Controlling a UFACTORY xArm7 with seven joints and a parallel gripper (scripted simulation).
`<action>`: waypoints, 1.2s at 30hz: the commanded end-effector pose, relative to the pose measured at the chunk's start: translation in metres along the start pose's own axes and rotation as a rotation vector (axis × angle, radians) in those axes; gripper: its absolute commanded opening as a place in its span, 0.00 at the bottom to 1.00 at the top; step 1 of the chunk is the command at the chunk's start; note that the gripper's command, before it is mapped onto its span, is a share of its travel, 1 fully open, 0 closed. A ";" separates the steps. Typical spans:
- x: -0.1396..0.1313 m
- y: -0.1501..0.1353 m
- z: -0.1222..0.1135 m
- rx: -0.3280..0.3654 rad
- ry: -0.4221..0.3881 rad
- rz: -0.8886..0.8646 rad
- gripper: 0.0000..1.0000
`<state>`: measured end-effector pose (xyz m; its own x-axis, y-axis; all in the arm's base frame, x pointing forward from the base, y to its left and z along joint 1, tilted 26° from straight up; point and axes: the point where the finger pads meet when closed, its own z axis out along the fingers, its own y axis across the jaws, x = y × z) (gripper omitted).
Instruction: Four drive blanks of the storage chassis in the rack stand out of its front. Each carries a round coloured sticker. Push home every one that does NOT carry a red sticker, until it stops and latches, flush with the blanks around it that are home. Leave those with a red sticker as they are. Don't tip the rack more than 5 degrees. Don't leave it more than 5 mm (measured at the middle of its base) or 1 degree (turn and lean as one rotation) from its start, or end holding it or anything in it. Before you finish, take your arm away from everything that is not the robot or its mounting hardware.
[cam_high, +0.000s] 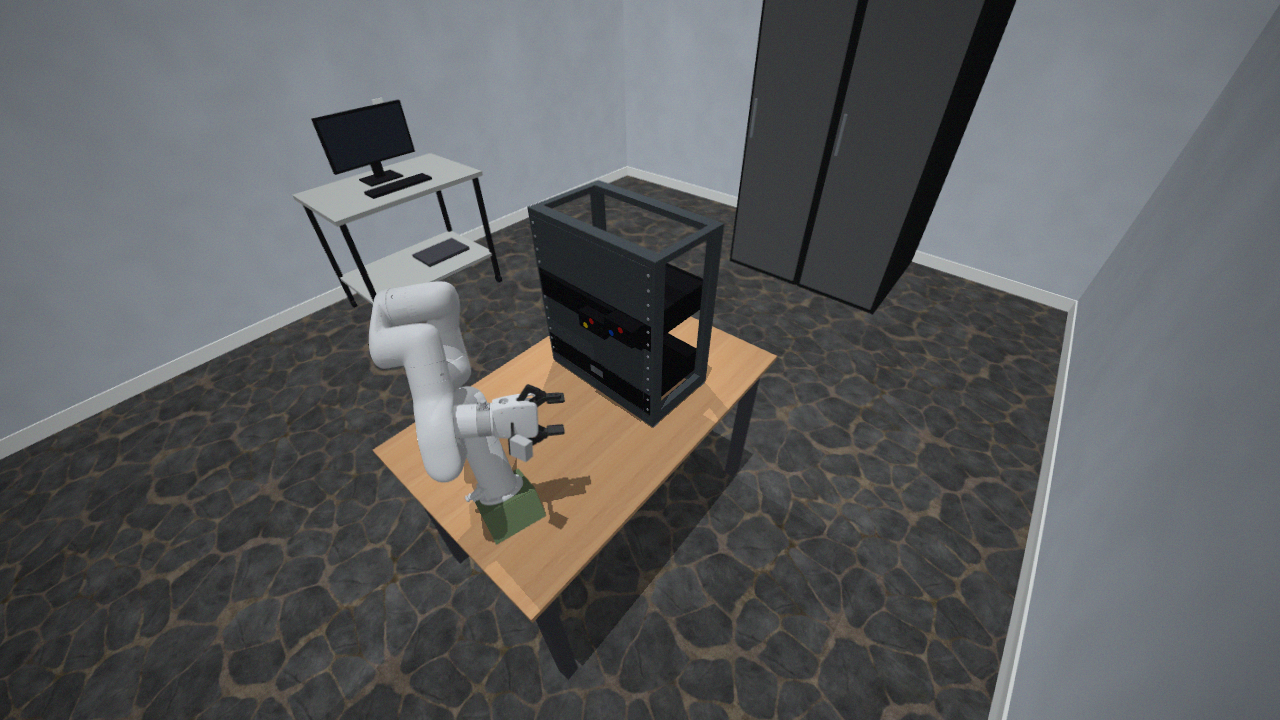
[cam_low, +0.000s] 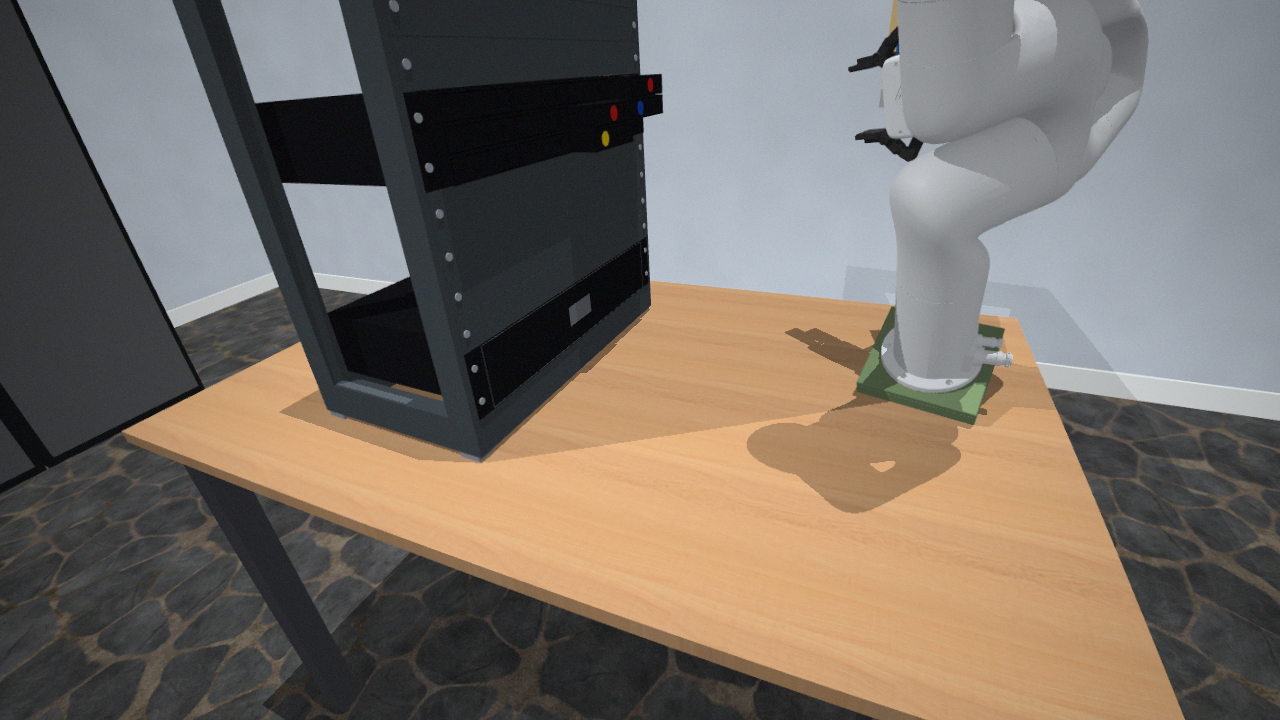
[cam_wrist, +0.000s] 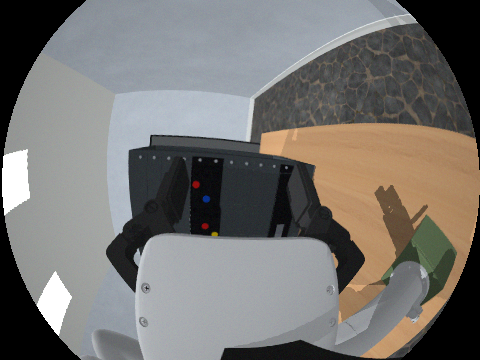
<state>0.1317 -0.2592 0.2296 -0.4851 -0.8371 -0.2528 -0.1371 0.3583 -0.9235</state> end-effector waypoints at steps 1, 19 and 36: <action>-0.048 -0.009 0.009 0.049 -0.154 0.015 1.00; -0.048 -0.009 0.009 0.049 -0.154 0.015 1.00; -0.073 -0.013 0.010 0.074 -0.234 0.028 1.00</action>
<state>0.1317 -0.2592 0.2296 -0.4850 -0.8372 -0.2528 -0.1371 0.3583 -0.9235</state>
